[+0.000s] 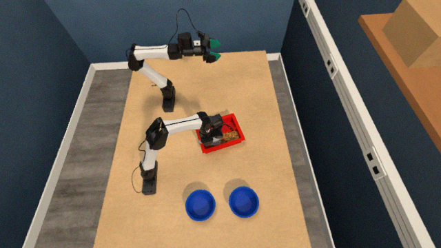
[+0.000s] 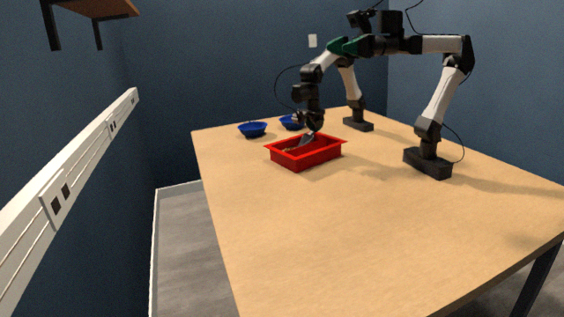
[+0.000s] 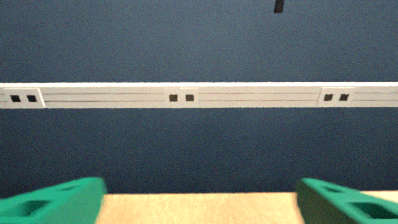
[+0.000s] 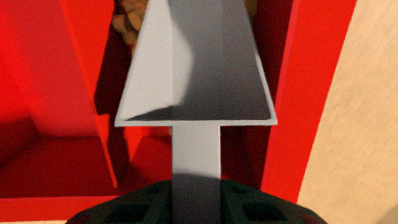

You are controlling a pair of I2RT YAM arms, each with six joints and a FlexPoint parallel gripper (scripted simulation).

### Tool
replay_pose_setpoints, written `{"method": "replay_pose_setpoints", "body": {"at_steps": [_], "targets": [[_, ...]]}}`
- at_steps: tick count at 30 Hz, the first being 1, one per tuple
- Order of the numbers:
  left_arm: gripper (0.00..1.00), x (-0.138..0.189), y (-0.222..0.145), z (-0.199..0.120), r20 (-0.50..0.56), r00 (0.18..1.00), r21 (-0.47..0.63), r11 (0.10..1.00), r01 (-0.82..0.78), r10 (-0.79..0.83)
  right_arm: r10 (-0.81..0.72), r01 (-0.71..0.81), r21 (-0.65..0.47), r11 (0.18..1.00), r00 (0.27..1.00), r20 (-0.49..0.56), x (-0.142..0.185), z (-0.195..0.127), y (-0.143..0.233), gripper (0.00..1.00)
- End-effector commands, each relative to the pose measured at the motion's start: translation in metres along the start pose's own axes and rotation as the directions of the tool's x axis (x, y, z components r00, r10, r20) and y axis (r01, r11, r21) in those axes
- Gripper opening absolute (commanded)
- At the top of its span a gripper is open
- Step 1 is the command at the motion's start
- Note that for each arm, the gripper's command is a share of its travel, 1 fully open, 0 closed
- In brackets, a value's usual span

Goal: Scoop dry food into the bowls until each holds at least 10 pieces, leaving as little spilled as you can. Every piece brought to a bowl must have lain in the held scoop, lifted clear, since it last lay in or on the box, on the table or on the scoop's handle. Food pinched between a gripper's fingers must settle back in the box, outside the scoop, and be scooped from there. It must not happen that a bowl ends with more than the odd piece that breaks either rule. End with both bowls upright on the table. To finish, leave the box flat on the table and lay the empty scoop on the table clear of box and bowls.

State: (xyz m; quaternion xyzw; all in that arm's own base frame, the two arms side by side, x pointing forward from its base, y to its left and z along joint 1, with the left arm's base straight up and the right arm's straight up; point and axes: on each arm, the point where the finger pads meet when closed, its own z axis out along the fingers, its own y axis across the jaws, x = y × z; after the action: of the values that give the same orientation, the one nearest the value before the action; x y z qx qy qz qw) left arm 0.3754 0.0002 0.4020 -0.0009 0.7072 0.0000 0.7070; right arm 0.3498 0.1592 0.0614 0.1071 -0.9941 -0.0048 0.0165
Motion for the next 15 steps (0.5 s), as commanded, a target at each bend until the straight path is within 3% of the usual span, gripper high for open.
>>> {"method": "replay_pose_setpoints", "body": {"at_steps": [1, 15], "targets": [[0.28, -0.0071, 0.0, -0.0019, 0.019, 1.0, 0.0, 1.0, -0.001, 0.001, -0.018, 0.018, -0.009, 1.0, 0.999, 0.051, -0.0109, -0.0103, 0.0069, 0.0], [0.28, -0.0071, 0.0, -0.0019, 0.019, 1.0, 0.0, 1.0, -0.001, 0.001, -0.009, 0.01, -0.009, 1.0, 0.999, 0.051, -0.0116, -0.0104, 0.0037, 0.0]]}}
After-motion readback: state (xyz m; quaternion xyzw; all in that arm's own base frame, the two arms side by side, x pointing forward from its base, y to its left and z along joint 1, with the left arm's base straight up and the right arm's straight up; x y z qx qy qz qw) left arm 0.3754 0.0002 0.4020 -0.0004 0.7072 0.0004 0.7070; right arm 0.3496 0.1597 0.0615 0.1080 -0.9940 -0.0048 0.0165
